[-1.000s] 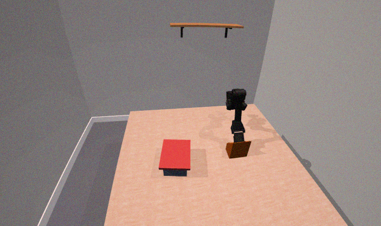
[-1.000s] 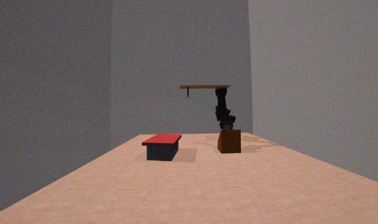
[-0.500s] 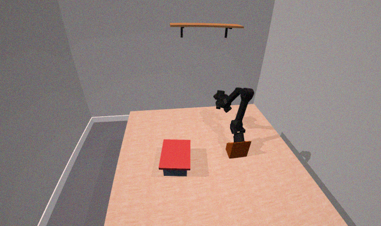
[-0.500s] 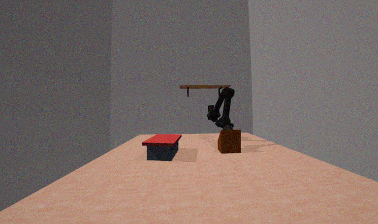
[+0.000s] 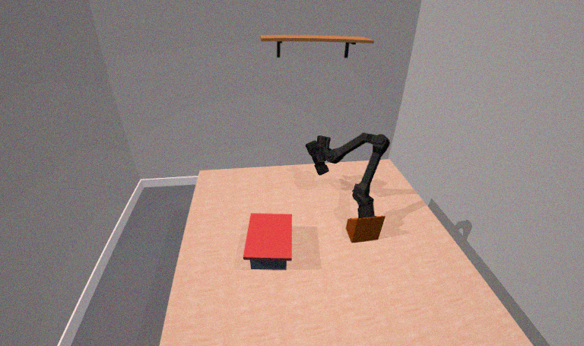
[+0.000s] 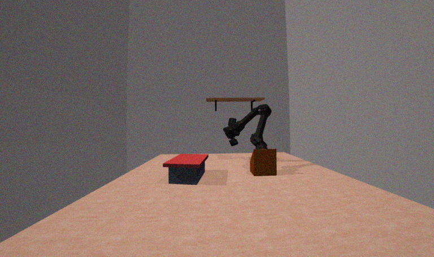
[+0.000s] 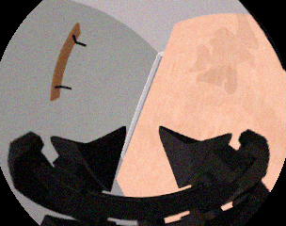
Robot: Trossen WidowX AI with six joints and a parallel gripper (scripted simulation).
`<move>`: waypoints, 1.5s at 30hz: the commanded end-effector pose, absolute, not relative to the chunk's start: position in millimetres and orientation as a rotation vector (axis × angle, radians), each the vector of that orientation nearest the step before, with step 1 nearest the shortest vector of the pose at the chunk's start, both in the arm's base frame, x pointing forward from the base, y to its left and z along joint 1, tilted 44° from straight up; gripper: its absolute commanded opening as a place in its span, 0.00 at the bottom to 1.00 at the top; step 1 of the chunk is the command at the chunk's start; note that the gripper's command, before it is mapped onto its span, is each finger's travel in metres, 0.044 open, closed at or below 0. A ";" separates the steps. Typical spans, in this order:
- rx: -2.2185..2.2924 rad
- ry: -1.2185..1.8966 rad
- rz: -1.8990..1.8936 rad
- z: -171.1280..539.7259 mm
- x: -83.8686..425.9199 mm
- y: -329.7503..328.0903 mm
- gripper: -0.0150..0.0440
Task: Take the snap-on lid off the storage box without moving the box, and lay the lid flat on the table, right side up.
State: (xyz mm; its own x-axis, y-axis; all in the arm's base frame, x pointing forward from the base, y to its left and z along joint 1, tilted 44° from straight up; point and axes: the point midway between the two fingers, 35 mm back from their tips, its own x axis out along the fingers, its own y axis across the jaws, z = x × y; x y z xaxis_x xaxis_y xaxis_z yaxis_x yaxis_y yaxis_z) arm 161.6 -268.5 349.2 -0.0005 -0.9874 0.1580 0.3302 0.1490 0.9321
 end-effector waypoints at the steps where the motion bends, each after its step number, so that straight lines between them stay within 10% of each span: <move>1: 0.910 -0.978 -1.201 335.8 195.0 -256.8 0.65; 20: 1.105 -0.319 -0.955 182.9 348.1 -79.6 0.65; 45: 0.829 0.174 -0.665 38.0 288.5 122.2 0.65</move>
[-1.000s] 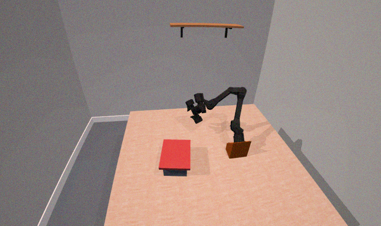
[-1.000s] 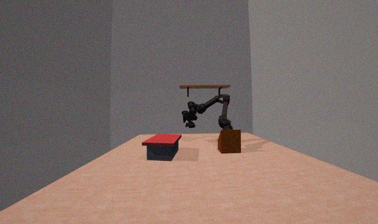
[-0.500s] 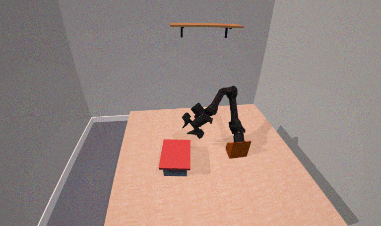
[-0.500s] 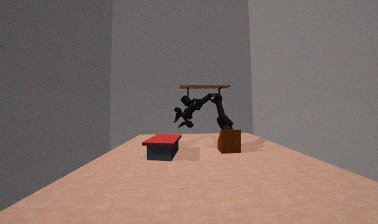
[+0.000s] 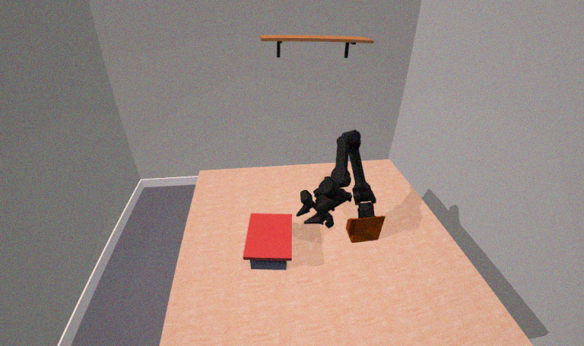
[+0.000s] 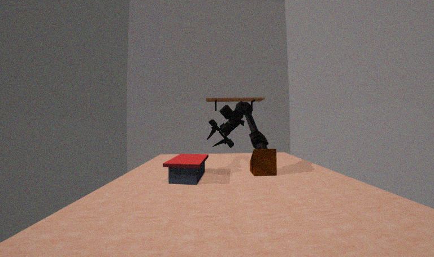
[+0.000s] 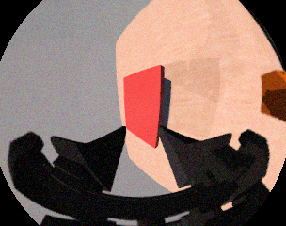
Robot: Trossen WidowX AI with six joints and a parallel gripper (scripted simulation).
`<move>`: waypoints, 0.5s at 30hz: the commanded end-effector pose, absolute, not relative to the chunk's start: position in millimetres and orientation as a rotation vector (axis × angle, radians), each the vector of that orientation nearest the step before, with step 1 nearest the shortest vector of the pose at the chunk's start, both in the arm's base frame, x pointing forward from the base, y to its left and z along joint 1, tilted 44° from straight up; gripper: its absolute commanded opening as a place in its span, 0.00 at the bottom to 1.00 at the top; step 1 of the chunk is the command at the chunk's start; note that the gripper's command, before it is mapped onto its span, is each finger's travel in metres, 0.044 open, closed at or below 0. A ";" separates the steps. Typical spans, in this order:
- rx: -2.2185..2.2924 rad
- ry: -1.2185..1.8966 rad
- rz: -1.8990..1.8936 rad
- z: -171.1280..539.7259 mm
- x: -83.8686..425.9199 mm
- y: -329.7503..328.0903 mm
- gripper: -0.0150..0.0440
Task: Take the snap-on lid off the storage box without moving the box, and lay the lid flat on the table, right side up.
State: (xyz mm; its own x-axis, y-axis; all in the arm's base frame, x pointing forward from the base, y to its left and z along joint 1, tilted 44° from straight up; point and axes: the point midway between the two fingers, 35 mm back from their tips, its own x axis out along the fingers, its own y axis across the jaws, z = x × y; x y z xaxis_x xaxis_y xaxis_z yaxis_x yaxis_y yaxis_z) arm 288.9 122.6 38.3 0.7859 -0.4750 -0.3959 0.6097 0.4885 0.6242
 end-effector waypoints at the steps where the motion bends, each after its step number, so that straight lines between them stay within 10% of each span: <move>1: 0.822 0.172 -0.665 36.4 286.3 122.5 0.65; 15: 0.821 0.172 -0.665 -3.0 289.6 84.9 0.65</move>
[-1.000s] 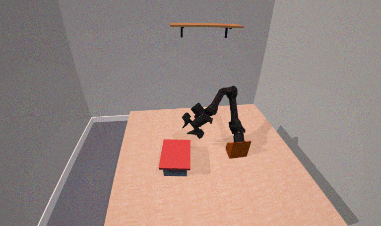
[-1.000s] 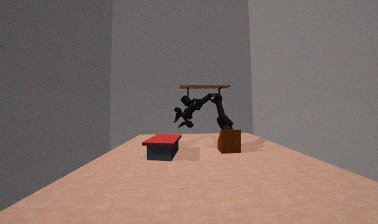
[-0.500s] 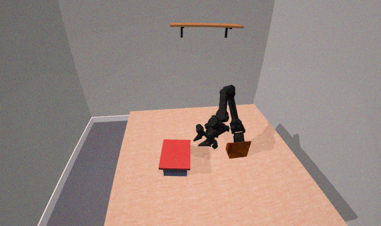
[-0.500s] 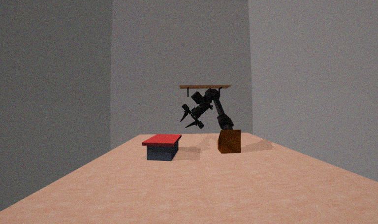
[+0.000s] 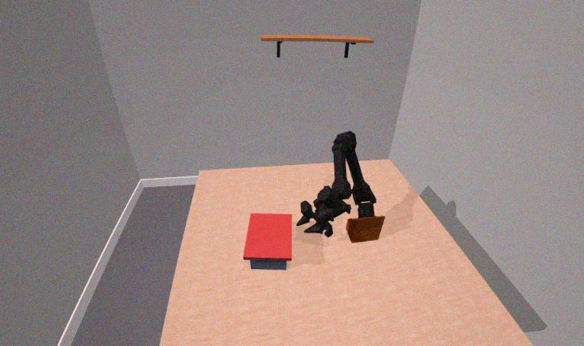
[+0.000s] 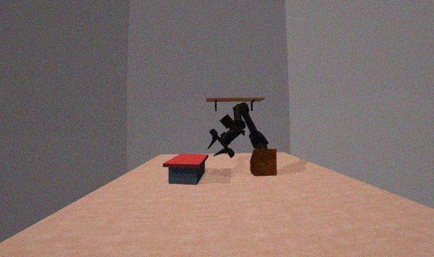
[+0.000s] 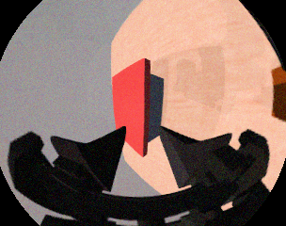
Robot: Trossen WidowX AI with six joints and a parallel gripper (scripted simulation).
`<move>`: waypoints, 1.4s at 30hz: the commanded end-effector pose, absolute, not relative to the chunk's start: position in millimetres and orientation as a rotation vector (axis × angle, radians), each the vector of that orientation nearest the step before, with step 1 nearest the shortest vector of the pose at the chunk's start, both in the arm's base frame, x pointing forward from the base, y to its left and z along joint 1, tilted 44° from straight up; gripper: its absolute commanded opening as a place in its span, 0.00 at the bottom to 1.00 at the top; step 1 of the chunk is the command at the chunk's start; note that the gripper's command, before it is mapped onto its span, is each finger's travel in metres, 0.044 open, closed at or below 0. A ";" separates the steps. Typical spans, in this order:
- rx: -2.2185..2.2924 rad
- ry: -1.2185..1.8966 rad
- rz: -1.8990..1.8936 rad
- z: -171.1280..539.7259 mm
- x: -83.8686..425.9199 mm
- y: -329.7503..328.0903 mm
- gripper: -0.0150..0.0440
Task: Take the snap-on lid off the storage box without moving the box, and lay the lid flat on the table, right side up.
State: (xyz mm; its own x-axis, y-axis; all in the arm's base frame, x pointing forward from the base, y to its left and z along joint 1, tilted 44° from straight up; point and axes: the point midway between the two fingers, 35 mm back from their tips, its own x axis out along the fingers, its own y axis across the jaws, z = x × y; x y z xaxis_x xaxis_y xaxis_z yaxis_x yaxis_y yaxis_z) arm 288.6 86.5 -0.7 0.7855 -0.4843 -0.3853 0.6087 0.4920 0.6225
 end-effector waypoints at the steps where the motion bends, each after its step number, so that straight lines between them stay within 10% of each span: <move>1: 0.821 0.172 -0.666 -3.5 290.5 84.6 0.65; 42: 0.819 0.168 -0.664 -28.4 342.6 51.5 0.65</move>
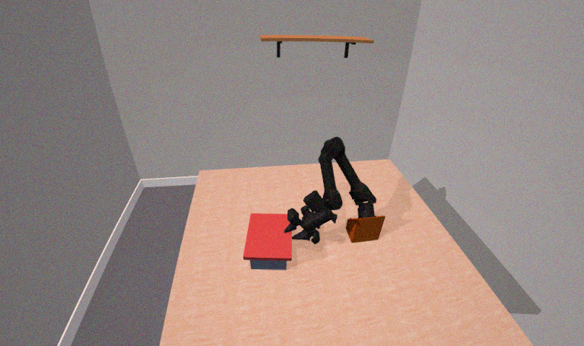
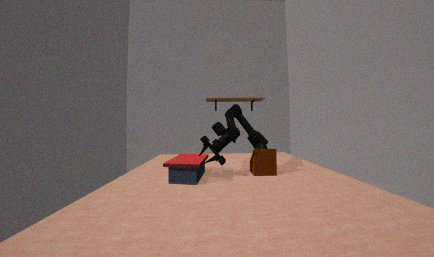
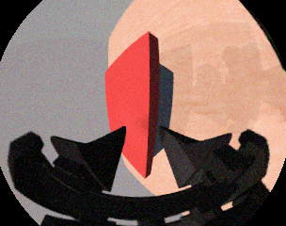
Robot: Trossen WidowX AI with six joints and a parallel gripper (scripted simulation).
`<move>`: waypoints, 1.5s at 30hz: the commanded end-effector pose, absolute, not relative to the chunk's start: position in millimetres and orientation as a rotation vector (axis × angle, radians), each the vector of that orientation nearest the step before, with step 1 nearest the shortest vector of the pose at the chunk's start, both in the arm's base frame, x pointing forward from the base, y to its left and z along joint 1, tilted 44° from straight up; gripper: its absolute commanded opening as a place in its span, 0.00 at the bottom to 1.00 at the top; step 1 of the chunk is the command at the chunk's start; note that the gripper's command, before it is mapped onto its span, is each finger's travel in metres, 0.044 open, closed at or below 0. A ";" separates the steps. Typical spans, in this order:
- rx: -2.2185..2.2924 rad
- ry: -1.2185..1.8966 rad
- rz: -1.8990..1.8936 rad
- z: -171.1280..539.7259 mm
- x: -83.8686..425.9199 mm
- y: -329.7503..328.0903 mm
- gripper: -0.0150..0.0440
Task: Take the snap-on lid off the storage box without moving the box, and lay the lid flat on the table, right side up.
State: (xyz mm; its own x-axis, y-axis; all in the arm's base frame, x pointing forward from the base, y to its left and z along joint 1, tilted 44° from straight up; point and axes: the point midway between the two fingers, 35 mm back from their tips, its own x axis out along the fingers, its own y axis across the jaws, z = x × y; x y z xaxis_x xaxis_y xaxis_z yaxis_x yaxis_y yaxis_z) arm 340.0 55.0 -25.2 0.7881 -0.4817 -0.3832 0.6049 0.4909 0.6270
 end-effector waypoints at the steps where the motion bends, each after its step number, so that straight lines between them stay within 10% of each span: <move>1: 0.819 0.167 -0.664 -28.6 343.2 50.9 0.65; 19: 0.819 0.167 -0.663 -28.7 343.4 50.7 0.46; 24: 0.819 0.167 -0.663 -28.7 343.4 50.7 0.25; 45: 0.819 0.164 -0.667 -25.9 342.3 52.8 0.25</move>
